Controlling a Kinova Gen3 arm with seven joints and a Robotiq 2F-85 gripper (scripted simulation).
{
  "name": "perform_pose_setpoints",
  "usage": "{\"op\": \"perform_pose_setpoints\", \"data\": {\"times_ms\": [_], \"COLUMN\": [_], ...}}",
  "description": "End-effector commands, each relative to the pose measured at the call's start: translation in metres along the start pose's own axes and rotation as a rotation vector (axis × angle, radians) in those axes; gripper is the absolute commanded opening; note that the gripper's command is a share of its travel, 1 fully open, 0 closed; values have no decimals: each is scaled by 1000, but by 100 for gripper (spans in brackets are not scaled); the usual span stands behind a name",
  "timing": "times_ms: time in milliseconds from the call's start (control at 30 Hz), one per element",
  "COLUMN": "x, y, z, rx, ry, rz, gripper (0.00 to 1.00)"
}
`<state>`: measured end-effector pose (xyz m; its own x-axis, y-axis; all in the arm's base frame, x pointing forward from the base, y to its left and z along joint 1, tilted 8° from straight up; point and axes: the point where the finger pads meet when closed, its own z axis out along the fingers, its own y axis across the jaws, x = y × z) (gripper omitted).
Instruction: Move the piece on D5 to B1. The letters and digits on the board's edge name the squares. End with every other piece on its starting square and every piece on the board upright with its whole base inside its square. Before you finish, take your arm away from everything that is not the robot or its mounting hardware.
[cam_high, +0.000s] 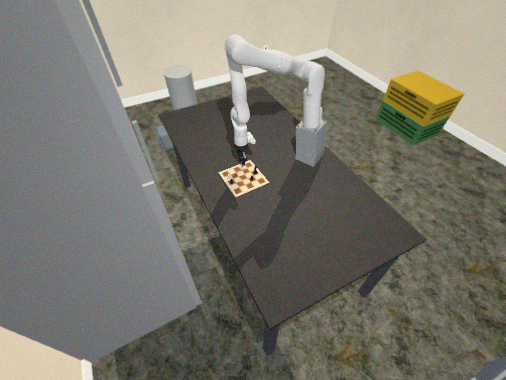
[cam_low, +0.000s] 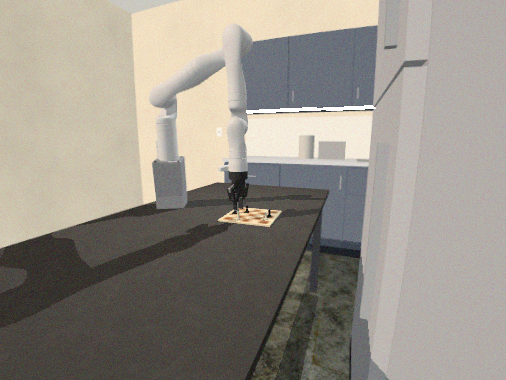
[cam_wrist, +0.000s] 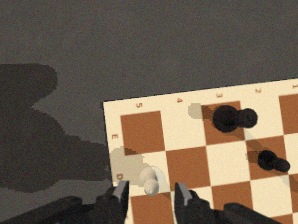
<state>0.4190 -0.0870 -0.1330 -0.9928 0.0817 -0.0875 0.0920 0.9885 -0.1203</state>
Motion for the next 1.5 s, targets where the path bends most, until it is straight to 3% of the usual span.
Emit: {"op": "perform_pose_setpoints", "data": {"times_ms": [0, 367, 1467], "x": [2, 2, 2], "y": [0, 0, 0], "z": [7, 25, 26], "rx": [1, 1, 1], "ry": [5, 5, 5], "rz": [-1, -1, -1], "gripper": [37, 37, 37]}}
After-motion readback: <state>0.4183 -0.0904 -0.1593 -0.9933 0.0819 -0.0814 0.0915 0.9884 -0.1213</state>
